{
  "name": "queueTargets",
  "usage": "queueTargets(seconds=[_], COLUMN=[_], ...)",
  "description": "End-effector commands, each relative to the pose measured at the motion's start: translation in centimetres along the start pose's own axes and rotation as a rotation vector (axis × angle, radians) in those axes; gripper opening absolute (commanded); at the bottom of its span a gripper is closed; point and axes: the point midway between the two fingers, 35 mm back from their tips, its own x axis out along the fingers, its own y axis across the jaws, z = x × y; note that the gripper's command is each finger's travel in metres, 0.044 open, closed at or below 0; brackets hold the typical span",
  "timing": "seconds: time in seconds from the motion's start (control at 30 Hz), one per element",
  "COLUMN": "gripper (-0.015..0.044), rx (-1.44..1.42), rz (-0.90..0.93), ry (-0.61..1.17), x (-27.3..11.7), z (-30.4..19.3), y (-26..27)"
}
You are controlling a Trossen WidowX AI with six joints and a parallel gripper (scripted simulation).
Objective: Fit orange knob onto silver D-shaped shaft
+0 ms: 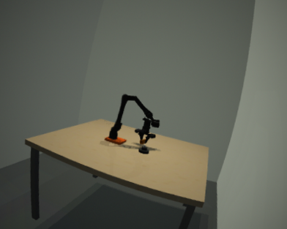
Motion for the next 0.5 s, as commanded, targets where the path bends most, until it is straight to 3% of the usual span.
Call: queueTargets(seconds=[0.0, 0.47], gripper=[0.0179, 0.0179], rx=[0.125, 0.248], rz=[0.001, 0.001], ry=[-0.001, -0.001], x=[-0.05, 0.90], z=[0.01, 0.00], y=[0.02, 0.02])
